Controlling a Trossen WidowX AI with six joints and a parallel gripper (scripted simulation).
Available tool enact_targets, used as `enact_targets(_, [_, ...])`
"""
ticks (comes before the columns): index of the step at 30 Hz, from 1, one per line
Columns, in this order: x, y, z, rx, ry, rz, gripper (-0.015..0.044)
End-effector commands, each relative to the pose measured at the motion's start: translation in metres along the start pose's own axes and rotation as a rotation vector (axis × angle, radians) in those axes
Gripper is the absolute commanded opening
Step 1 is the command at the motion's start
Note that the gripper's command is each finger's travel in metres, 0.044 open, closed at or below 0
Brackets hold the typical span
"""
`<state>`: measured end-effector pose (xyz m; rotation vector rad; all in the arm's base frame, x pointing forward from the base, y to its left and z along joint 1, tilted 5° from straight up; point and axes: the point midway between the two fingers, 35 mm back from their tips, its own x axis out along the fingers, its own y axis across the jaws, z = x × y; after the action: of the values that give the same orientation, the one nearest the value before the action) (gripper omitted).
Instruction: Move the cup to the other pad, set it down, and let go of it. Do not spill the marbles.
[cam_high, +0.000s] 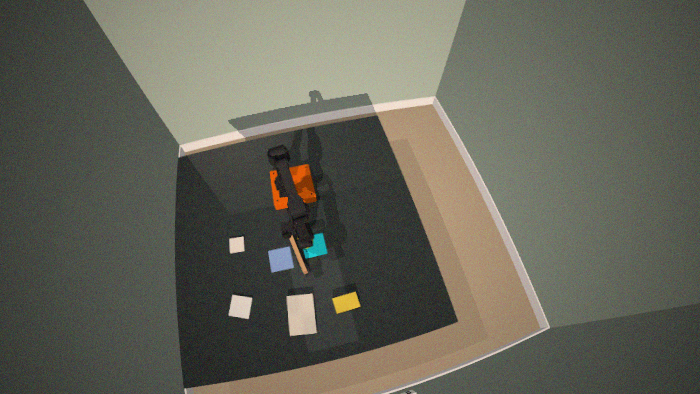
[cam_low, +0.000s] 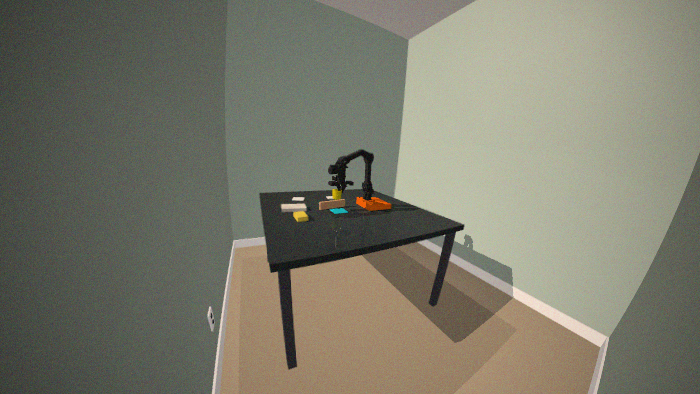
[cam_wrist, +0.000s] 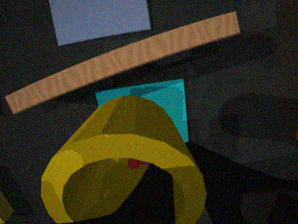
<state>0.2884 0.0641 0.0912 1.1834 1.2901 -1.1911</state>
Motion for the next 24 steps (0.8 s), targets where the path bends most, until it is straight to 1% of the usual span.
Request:
enact_targets(1, [0.0,-0.003,-0.009,0.001,0.004,-0.002,0.0])
enact_targets(11, [0.0,-0.009,-0.03,0.001,0.006,-0.002,0.0])
enact_targets(24, [0.013,-0.008,-0.03,0.001,0.006,-0.002,0.0])
